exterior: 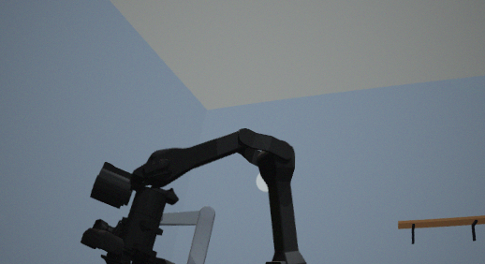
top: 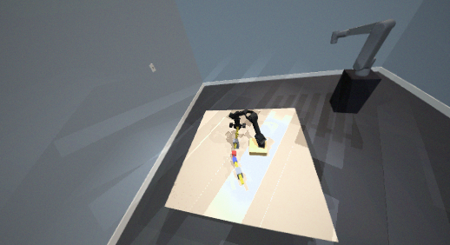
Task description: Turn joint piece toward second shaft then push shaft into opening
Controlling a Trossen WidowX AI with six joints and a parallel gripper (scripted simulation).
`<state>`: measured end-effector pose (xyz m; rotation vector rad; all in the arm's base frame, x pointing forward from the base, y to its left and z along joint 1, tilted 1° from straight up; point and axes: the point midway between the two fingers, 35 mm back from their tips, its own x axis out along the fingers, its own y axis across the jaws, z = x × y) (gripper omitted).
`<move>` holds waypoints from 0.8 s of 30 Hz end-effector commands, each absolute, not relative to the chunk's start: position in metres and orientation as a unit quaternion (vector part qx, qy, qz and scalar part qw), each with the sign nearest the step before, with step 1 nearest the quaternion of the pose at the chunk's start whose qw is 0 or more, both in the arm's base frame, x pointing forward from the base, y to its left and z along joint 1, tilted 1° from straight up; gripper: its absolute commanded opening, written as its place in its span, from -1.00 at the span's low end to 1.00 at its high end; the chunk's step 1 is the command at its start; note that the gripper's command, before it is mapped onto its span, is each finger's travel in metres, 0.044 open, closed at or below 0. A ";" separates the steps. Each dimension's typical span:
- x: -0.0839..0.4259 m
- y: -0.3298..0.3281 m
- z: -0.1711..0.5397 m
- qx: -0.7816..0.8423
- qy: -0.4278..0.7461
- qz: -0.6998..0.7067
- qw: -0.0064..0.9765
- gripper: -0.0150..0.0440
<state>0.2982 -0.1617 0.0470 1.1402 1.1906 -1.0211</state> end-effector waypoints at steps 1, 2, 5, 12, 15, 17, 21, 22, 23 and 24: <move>0.298 -0.161 0.046 0.478 0.514 -0.443 0.557 -0.26; 0.298 -0.161 0.046 0.477 0.515 -0.445 0.556 -0.26; 0.298 -0.161 0.046 0.472 0.520 -0.450 0.552 -0.26; 0.298 -0.161 0.047 0.476 0.515 -0.444 0.558 -0.40; 0.298 -0.161 0.047 0.476 0.515 -0.444 0.558 -0.49; 0.298 -0.161 0.047 0.476 0.515 -0.444 0.558 -0.49; 0.298 -0.158 0.047 0.475 0.516 -0.446 0.556 -0.49; 0.298 -0.156 0.047 0.475 0.517 -0.446 0.556 -0.49; 0.297 -0.155 0.047 0.474 0.517 -0.447 0.555 -0.49; 0.297 -0.153 0.047 0.474 0.518 -0.447 0.554 -0.49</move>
